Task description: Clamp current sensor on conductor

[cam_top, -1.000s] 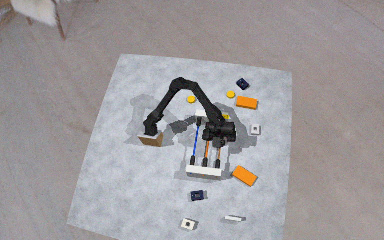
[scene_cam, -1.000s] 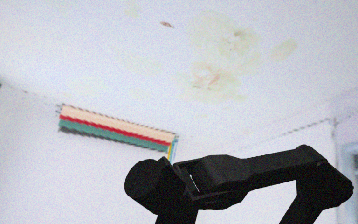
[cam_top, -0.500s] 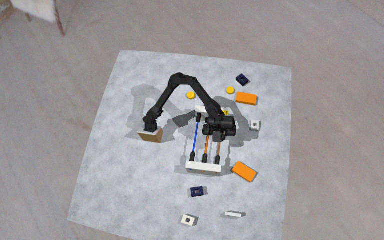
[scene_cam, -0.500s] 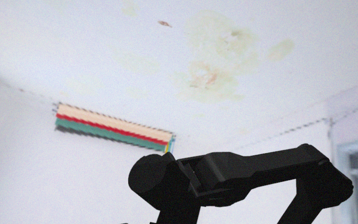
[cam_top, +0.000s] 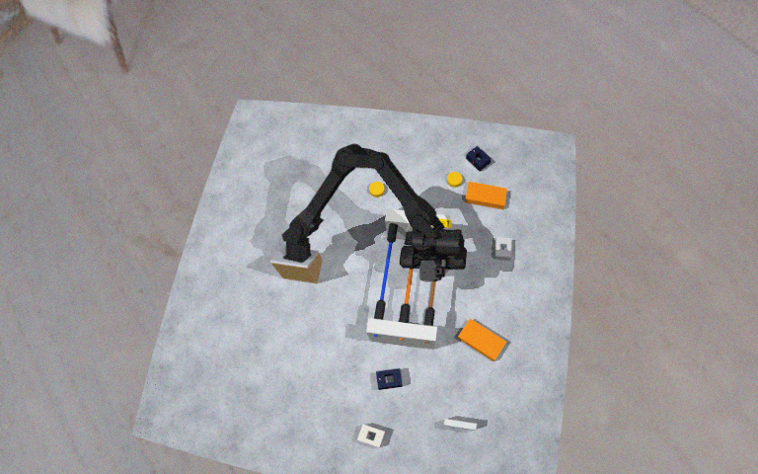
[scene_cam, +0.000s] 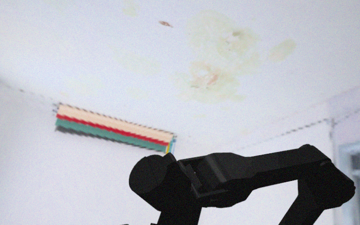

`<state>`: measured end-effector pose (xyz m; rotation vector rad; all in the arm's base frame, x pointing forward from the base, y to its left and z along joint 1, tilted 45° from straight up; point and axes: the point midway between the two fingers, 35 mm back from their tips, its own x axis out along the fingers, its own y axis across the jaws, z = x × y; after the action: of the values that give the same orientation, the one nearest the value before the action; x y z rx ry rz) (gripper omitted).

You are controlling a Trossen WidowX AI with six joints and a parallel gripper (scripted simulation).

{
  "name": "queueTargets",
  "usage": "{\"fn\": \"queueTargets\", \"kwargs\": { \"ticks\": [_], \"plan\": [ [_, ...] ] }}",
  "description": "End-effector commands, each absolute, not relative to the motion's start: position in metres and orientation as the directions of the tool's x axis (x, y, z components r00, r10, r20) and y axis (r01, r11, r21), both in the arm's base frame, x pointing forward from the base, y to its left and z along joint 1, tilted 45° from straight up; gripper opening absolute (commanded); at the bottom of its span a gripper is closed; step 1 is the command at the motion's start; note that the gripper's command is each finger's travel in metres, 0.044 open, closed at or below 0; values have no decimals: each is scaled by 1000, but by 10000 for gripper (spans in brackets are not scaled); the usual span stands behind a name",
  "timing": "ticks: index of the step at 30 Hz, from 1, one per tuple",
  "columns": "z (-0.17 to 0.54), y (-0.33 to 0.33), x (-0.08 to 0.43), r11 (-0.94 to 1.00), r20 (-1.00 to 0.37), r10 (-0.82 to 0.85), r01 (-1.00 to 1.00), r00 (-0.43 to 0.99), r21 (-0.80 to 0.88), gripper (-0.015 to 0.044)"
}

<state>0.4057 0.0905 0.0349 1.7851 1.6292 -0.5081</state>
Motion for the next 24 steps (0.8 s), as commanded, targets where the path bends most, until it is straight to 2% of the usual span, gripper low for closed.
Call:
{"fn": "queueTargets", "kwargs": {
  "ticks": [1, 4, 8, 24],
  "plan": [
    [35, 90, 406, -7, -676, 722, 978, 149, 208, 367],
    [35, 91, 406, -2, -678, 722, 979, 142, 203, 440],
    [35, 91, 405, -7, -676, 722, 979, 146, 204, 338],
    [35, 91, 405, -7, -676, 722, 979, 146, 204, 232]
  ]
}}
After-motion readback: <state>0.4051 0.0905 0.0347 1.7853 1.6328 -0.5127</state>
